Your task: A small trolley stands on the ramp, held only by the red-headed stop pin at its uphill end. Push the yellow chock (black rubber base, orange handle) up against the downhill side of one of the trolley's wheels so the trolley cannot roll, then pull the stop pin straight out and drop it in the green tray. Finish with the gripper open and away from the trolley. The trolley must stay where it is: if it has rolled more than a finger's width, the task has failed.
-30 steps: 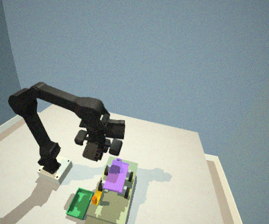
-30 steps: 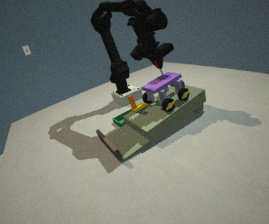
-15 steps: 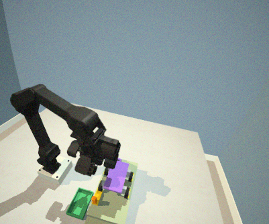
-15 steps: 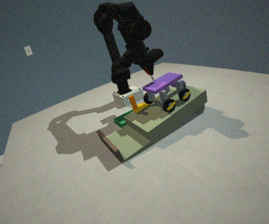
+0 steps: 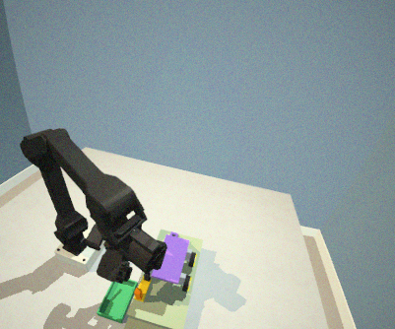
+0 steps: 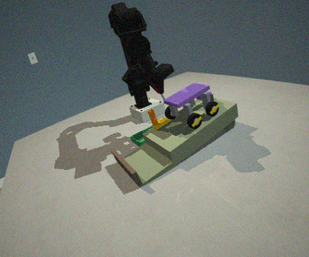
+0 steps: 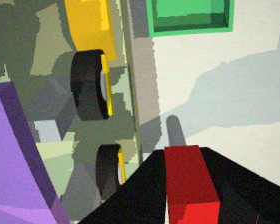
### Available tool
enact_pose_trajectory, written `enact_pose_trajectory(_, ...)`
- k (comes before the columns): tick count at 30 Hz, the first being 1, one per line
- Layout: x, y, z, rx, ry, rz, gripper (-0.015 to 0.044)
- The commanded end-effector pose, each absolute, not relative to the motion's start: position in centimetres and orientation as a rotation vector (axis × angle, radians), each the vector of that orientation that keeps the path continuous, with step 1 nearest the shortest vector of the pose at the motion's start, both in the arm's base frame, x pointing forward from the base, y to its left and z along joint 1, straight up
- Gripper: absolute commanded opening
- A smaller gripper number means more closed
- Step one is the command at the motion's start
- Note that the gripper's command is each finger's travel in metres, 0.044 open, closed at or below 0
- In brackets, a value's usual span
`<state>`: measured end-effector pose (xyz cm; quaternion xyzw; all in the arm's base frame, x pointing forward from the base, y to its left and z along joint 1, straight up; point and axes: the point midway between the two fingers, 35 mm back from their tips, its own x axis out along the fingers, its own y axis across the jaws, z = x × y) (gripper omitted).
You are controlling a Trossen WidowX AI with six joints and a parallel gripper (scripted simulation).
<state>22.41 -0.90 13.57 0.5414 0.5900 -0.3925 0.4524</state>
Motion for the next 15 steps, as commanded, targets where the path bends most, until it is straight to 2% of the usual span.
enact_pose_trajectory(1, 22.6, -2.2, 13.4, 1.329, 1.459, -0.968, 0.0)
enact_pose_trajectory(15, 23.0, -7.9, 12.5, 1.326, 1.455, -0.972, 0.0)
